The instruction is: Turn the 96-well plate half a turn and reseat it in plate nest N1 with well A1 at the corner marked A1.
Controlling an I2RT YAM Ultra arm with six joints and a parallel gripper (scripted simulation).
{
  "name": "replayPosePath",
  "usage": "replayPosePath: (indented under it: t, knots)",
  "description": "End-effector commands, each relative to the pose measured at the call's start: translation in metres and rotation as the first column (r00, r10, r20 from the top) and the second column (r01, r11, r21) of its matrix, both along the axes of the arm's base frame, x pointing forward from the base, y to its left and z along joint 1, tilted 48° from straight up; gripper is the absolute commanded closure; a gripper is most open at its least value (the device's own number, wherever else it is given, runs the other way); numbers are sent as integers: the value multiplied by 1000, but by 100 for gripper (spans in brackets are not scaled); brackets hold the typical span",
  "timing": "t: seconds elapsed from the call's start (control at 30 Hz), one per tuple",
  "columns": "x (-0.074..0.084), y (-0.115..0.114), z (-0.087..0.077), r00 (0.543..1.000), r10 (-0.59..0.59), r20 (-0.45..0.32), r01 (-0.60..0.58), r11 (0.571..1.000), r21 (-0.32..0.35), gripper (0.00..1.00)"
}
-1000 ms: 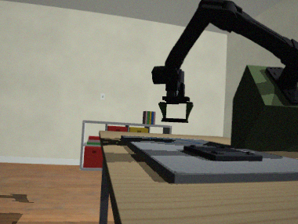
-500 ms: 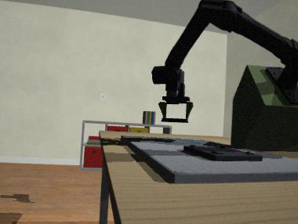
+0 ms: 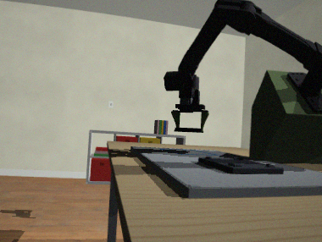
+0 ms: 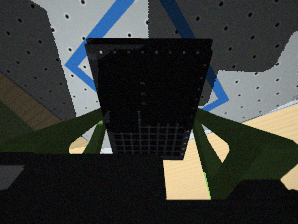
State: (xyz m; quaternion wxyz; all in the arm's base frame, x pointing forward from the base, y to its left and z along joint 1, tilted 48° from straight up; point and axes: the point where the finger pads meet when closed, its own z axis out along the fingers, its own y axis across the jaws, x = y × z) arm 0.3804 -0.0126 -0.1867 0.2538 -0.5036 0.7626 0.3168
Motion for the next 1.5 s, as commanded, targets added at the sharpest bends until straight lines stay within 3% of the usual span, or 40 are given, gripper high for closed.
replayPosePath:
  t: [0.0, 1.47]
  knots:
    - [4, -12, 5, 999, -31, 14, 31, 1000, -2, 100]
    - [6, 2, -9, 999, -31, 14, 31, 1000, -1, 100]
